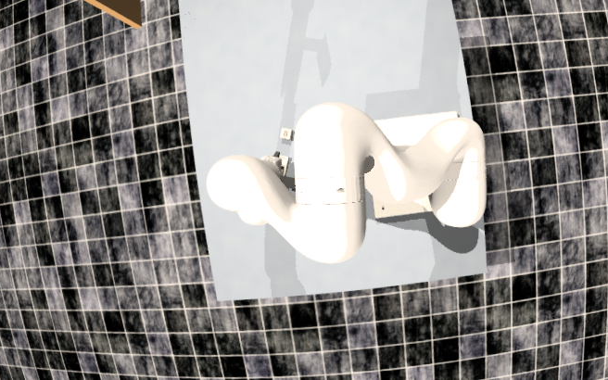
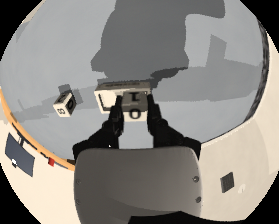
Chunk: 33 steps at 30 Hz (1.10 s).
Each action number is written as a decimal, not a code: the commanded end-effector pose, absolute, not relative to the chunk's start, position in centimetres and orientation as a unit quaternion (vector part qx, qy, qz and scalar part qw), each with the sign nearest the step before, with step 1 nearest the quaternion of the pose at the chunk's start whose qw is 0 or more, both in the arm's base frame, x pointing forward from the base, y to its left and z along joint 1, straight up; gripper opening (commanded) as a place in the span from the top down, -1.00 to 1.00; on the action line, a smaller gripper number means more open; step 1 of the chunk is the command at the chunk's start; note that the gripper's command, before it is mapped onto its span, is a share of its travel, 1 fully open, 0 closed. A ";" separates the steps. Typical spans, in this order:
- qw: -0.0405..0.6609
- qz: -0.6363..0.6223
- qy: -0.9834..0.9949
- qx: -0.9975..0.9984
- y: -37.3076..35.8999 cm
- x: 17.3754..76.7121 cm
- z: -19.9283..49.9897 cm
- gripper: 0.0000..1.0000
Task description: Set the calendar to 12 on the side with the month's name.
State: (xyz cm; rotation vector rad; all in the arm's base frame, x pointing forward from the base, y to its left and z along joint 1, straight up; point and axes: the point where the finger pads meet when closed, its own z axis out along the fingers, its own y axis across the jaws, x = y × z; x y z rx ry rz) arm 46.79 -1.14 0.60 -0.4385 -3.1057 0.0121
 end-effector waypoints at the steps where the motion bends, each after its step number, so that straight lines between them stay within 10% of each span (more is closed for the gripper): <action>1: 0.002 0.004 -0.990 -0.140 -1.1 46.9 0.7 0.47; 19: 0.002 0.004 -0.990 -0.140 -1.1 46.9 0.7 0.47; 33: 0.002 0.004 -0.990 -0.140 -1.1 46.9 0.7 0.05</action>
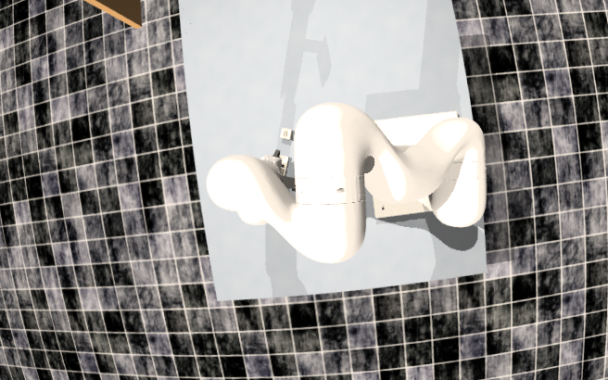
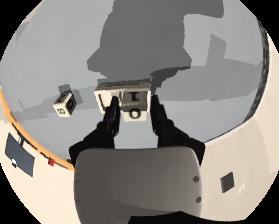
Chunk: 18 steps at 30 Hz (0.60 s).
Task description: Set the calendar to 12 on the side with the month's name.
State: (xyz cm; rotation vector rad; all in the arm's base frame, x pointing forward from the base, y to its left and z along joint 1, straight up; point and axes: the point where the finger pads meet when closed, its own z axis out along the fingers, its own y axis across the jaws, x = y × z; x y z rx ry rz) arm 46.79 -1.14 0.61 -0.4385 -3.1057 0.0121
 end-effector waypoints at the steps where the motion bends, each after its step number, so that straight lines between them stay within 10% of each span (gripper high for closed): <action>1: 0.002 0.004 -0.990 -0.140 -1.1 46.9 0.7 0.05; 18: 0.002 0.004 -0.990 -0.140 -1.1 46.9 2.1 0.05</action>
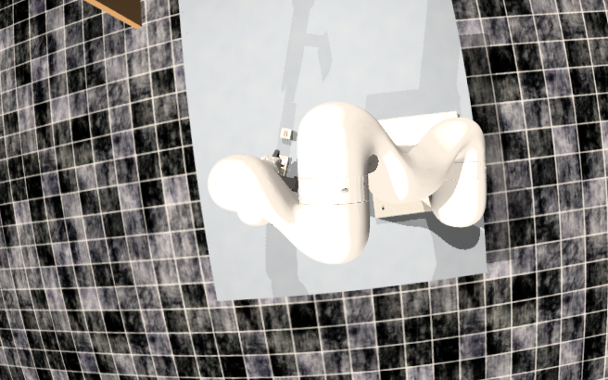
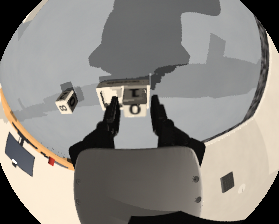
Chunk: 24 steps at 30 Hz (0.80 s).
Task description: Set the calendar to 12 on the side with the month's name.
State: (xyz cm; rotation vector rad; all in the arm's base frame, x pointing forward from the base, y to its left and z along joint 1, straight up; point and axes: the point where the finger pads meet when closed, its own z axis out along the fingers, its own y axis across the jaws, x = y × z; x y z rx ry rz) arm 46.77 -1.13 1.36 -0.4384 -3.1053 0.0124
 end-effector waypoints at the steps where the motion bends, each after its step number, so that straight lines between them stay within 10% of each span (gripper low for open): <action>1: 0.002 0.004 -0.990 -0.140 -1.1 46.9 2.1 0.05; 24: 0.002 0.004 -0.990 -0.140 -1.1 46.9 9.7 0.05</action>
